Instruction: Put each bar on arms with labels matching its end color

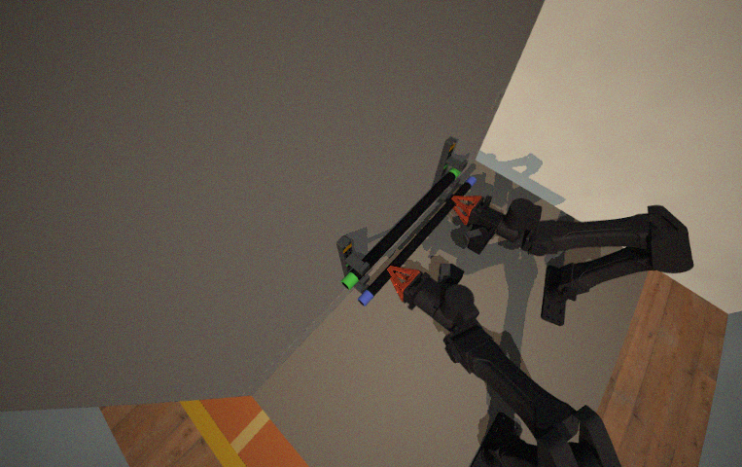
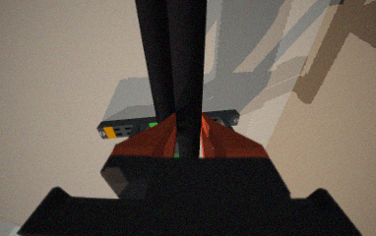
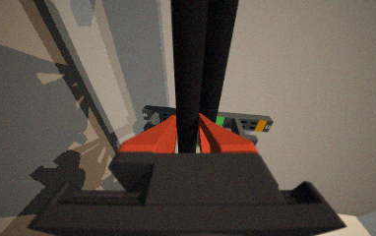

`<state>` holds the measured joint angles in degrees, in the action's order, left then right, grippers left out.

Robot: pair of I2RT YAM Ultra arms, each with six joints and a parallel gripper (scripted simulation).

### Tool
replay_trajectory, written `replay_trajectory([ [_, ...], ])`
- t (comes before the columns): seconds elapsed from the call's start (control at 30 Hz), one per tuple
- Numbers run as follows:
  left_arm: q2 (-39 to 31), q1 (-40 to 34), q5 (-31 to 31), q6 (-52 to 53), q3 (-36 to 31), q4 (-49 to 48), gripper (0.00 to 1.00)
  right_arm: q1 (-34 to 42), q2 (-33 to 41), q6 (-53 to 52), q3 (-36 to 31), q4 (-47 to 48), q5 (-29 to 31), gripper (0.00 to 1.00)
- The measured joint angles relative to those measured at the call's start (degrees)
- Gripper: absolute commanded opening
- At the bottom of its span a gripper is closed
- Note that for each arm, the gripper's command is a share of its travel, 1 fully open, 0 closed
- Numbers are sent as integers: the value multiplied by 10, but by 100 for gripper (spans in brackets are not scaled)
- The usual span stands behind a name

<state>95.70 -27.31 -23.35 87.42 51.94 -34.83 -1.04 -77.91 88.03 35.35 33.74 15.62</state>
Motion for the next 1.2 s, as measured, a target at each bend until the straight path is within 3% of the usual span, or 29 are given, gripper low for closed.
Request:
replay_trajectory([
  [1.2, 60, 2, -1, -1, -34, -89, 0, 0, -74, 1, -41, 109, 2, 0],
])
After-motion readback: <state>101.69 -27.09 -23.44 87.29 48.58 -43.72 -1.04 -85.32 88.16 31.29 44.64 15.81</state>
